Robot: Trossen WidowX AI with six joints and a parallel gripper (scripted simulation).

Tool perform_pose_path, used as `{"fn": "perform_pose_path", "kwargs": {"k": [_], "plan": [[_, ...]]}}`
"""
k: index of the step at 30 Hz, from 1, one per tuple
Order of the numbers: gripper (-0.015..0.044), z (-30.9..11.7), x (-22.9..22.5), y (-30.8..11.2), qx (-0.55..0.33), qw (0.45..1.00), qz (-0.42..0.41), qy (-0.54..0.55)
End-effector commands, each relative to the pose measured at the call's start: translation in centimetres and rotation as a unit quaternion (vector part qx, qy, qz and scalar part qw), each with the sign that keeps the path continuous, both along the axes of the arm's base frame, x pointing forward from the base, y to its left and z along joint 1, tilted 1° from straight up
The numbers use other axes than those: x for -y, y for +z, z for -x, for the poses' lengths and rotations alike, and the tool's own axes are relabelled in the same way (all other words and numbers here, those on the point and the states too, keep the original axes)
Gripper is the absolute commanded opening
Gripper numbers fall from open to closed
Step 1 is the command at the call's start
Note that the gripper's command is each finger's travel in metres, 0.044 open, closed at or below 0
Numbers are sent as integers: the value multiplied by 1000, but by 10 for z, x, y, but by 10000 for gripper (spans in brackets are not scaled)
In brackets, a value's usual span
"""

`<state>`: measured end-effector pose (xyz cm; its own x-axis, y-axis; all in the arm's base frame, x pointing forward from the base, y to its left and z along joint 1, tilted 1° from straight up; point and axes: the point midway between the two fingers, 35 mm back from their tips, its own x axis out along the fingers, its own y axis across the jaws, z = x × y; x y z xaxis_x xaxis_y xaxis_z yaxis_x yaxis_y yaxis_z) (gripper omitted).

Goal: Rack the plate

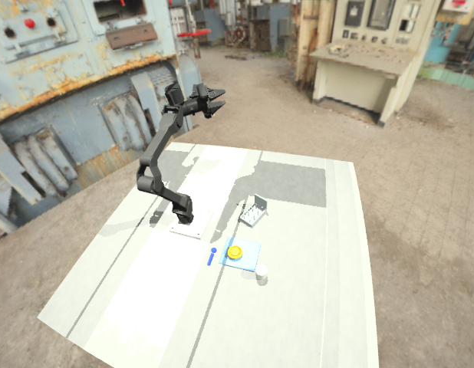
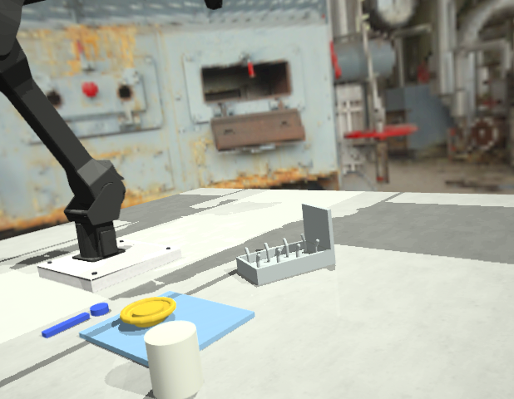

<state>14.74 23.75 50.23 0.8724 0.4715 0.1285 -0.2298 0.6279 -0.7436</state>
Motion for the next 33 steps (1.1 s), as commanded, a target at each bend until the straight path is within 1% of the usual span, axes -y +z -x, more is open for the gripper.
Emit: {"fn": "perform_pose_path", "kwargs": {"k": [1, 9, 17, 25, 33], "plan": [[400, -19, -8, -14, -10, 999, 31, -17], [400, -59, -6, -38, -39, 994, 81, -55], [400, -99, 6, -66, -84, 984, 123, -93], [400, -137, 29, -97, -143, 968, 156, -133], [400, -169, 62, -129, -214, 945, 175, -174]]}}
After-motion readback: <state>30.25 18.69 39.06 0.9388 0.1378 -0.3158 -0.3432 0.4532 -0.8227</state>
